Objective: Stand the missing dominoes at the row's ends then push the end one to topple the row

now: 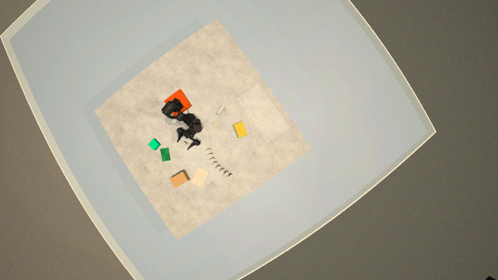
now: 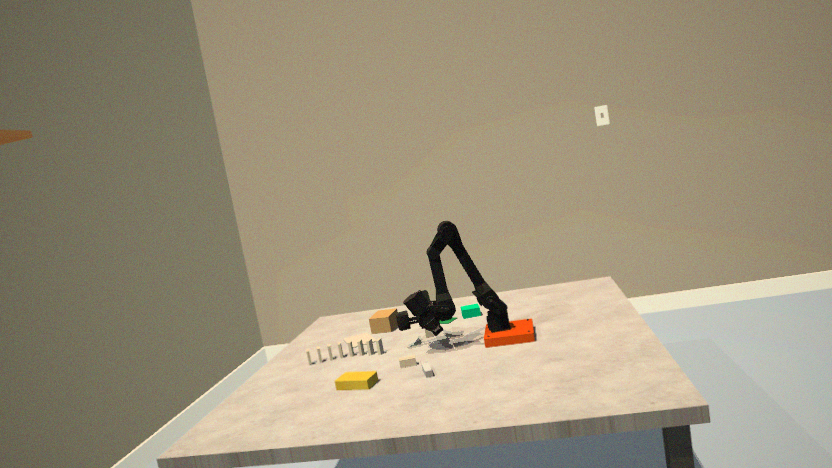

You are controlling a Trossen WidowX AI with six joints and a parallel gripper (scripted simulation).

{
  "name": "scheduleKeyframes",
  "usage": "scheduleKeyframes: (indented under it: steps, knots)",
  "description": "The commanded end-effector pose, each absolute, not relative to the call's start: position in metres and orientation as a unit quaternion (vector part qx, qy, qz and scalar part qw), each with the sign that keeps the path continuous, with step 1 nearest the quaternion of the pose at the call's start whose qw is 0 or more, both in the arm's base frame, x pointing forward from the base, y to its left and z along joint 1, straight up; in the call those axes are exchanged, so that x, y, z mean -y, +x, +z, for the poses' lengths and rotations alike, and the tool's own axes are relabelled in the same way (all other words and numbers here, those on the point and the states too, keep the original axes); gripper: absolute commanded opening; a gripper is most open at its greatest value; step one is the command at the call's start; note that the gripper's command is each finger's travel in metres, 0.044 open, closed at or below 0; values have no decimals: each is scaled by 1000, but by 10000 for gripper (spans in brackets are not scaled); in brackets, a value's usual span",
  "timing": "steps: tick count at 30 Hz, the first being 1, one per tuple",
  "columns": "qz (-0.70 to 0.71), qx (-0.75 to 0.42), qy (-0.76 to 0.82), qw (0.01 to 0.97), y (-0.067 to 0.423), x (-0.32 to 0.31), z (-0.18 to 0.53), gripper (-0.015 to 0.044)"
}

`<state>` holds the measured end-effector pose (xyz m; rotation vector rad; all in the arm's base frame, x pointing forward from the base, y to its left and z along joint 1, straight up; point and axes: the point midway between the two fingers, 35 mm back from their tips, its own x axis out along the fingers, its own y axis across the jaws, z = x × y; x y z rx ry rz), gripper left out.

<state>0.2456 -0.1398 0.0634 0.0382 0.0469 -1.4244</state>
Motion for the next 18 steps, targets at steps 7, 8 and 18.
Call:
scheduleKeyframes:
  steps: [7,8,18]
  knots:
    - [-574,-228,114,778,314,195,51,440]
    - [-566,-254,131,773,314,198,49,440]
    - [-525,-334,250,742,315,210,62,440]
